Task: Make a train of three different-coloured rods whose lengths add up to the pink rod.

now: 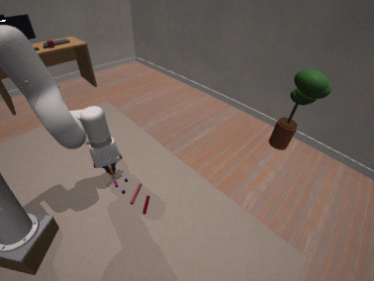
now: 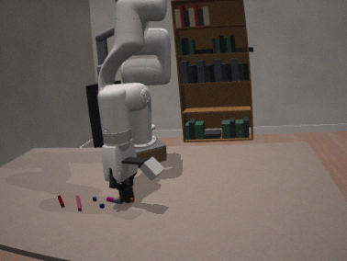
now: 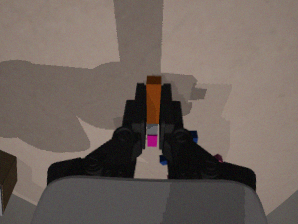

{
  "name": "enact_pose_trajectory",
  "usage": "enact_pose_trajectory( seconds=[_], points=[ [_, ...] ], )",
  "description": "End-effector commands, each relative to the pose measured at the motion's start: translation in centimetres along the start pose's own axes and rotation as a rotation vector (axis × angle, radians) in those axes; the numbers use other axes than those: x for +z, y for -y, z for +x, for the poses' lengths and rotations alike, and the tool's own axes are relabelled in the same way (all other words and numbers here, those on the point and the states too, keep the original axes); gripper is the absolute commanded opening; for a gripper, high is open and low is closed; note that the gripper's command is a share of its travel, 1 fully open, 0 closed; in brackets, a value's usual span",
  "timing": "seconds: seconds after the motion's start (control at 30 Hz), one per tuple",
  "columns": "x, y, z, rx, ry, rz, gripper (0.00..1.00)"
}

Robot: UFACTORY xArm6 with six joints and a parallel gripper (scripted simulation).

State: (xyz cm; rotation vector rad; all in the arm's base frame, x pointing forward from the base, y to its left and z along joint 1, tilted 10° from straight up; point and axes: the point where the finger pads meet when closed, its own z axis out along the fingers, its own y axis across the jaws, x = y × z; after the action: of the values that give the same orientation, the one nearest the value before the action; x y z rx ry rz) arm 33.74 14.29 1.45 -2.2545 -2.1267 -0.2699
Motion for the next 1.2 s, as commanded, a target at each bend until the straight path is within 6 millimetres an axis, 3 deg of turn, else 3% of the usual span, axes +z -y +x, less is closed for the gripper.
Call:
enact_pose_trajectory(
  seconds=[0.0, 1.17],
  points=[
    [-0.1, -0.1, 0.1, 0.000, -0.001, -0.003, 0.04],
    [1.1, -0.1, 0.1, 0.000, -0.001, -0.003, 0.04]
  ],
)
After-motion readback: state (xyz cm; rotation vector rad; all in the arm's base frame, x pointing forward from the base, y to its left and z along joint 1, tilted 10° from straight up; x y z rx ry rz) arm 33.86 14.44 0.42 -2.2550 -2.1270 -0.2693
